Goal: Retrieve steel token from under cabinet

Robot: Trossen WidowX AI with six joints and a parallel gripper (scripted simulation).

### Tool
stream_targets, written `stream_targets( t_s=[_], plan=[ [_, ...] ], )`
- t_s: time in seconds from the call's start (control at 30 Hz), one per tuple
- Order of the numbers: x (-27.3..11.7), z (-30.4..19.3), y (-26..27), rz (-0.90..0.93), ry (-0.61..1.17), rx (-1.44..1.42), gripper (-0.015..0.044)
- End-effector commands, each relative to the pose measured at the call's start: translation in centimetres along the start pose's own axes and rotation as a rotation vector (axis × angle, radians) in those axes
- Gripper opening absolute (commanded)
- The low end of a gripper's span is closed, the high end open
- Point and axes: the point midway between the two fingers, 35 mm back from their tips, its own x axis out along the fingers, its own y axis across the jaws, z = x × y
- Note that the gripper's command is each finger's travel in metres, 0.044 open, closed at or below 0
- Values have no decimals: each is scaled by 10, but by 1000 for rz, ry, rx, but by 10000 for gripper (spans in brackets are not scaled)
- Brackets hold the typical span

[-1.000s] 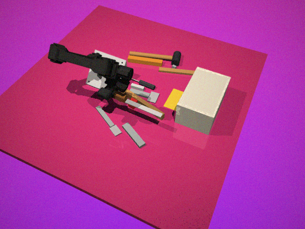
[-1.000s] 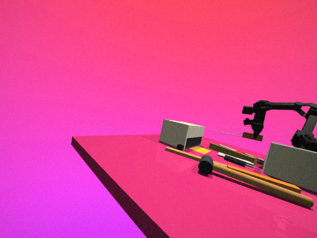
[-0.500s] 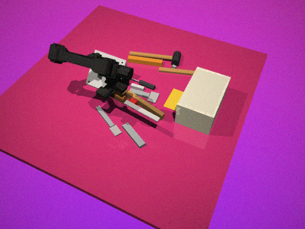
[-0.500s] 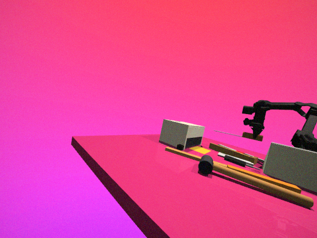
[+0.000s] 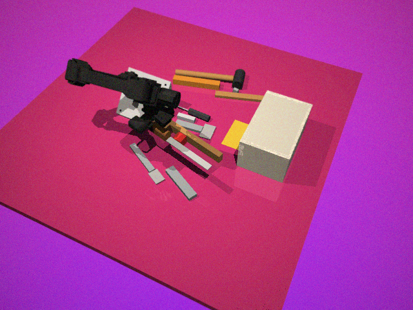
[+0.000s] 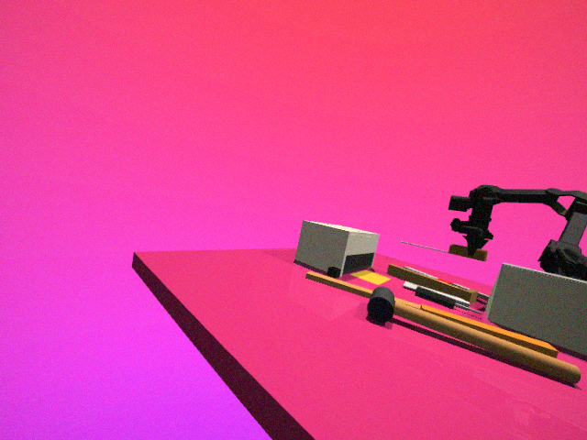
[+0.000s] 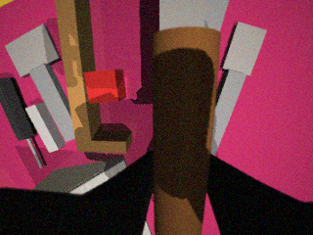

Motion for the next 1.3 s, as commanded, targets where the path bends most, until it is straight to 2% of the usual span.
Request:
stream_targets(
  t_s=[0.0, 1.27],
  plan=[
    [-2, 1, 0, 2, -13, 38, 0],
    [-2, 0, 0, 4, -12, 338, 0]
  ],
)
